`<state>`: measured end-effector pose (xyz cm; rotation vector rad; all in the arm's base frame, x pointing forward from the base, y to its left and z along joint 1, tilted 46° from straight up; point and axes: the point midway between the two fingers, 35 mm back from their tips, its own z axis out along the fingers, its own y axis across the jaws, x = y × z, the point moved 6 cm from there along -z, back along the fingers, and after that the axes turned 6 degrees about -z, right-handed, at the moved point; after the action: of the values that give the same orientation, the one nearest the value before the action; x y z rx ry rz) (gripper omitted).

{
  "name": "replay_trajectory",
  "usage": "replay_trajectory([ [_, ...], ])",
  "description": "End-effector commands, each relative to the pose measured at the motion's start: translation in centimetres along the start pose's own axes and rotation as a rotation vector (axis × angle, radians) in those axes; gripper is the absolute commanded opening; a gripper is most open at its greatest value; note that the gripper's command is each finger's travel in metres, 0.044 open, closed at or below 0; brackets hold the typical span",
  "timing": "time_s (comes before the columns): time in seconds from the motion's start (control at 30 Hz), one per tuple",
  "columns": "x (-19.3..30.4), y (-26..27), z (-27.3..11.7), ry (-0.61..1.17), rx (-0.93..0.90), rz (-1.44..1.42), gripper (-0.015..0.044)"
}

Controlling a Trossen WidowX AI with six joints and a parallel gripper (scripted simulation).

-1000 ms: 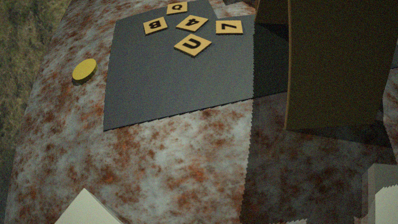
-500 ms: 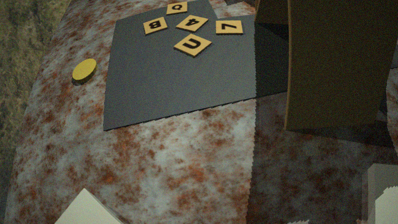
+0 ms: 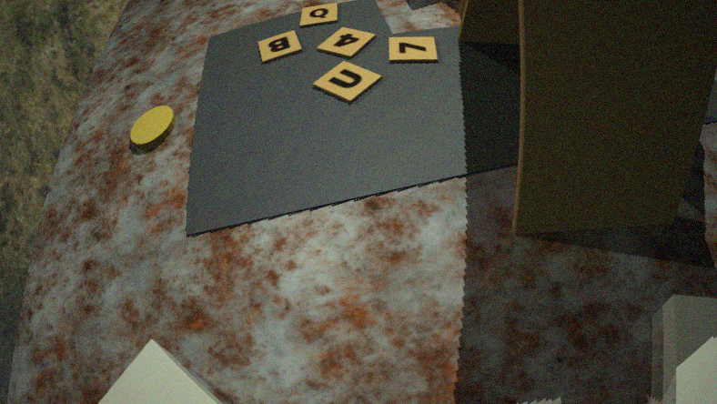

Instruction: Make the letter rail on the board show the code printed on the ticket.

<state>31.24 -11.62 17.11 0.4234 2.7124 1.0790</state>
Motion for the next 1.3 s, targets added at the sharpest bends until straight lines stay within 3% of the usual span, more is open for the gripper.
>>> replay_trajectory([
  [0.0,0.0,-0.2,0.0,0.000,0.001,-0.003,0.0000],
  [1.13,1.9,-0.1,-2.2,0.002,0.002,-0.002,0.0000],
  [1.27,2.7,0.3,-3.6,-0.049,-0.008,-0.118,0.0105],
])
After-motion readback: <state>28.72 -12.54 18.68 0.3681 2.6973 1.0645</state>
